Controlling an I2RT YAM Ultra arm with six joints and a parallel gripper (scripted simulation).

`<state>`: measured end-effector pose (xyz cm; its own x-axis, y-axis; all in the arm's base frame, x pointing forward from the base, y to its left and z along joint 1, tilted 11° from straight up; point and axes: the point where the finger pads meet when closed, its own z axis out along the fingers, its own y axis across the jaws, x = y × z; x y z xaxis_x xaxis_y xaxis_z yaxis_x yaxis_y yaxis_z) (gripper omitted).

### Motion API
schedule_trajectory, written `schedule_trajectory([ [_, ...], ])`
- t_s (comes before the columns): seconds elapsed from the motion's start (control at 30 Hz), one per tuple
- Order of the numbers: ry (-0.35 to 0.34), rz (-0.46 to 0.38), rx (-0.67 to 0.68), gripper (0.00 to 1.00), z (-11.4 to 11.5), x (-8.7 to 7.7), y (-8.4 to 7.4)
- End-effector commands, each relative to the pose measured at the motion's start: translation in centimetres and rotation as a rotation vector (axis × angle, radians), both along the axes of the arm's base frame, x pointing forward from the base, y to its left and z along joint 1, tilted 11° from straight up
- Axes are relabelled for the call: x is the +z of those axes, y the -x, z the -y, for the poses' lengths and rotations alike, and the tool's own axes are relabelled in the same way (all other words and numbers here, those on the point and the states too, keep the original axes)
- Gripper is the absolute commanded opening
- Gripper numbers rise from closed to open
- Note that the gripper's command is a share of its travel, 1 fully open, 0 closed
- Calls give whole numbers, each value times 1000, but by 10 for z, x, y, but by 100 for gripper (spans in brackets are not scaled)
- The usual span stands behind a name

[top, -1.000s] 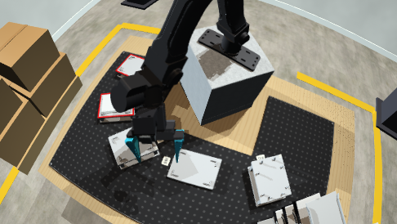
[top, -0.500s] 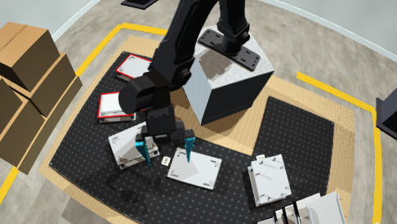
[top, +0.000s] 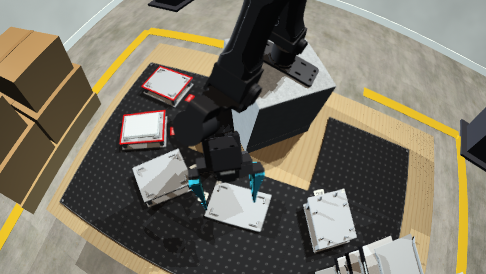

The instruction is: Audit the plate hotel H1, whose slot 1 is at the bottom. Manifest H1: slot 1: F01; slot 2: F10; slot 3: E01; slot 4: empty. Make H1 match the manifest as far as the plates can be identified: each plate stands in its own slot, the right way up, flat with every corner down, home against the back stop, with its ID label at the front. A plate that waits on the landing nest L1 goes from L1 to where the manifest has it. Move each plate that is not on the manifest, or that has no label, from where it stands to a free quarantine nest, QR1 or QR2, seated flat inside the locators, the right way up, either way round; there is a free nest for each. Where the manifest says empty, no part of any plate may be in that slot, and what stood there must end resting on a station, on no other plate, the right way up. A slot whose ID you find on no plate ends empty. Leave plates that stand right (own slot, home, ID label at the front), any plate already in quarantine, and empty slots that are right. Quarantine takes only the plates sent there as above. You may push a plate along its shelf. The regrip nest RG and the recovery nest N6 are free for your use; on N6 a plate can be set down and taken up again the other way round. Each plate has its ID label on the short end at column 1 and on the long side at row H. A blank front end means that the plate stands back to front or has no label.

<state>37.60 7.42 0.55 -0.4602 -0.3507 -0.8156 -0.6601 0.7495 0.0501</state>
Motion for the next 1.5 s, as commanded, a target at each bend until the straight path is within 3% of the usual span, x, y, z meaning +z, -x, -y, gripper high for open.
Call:
schedule_trajectory([
  [0.0, -5, 28, -24, 100, 1, 9, -7],
  [1.13, -9, 27, -24, 100, -94, 20, 24],
  [1.47, -10, 27, -24, 100, -119, 21, 47],
])
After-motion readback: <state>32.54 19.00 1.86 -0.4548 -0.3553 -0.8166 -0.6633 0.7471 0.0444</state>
